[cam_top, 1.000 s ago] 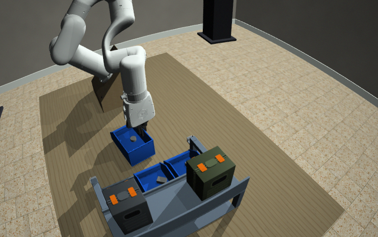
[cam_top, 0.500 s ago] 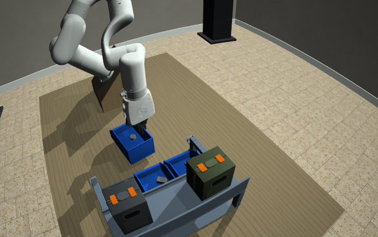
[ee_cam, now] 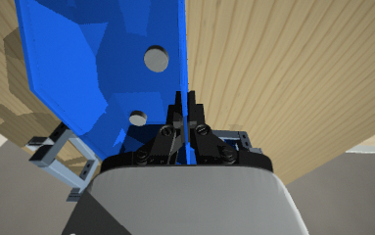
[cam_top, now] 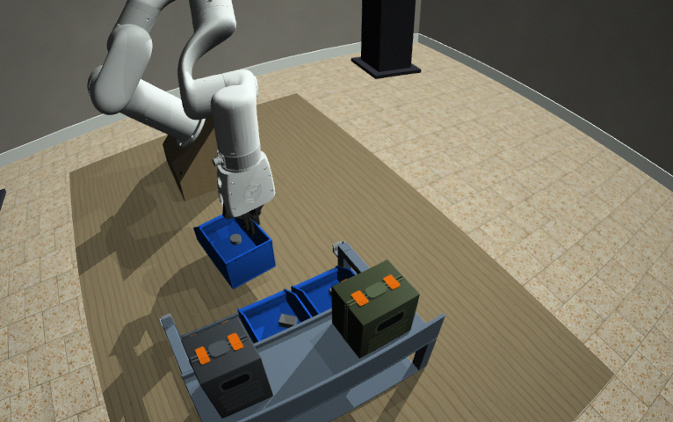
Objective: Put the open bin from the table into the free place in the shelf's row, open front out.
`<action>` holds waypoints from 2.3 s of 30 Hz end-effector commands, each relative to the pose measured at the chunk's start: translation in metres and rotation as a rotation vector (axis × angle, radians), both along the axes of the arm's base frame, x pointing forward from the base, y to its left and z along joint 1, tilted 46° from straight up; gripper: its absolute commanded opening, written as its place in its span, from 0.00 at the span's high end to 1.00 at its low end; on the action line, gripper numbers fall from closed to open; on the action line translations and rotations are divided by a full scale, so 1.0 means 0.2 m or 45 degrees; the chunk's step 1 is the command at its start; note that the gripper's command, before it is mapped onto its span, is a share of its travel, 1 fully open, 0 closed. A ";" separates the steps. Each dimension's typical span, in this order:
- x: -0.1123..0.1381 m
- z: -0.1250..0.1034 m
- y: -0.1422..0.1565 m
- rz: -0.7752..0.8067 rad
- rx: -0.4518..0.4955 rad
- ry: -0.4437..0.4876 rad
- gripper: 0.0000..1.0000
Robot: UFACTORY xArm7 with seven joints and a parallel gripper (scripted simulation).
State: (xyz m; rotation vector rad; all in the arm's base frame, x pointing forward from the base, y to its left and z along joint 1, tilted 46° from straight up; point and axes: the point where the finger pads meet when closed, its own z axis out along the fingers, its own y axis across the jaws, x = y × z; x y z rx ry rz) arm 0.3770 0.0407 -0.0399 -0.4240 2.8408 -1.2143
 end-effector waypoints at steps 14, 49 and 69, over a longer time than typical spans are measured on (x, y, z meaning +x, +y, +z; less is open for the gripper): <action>0.01 0.06 -0.05 -0.105 0.022 -0.111 1.00; 0.04 0.16 -0.15 -0.105 0.021 -0.111 1.00; 0.05 0.21 -0.20 -0.105 0.021 -0.111 1.00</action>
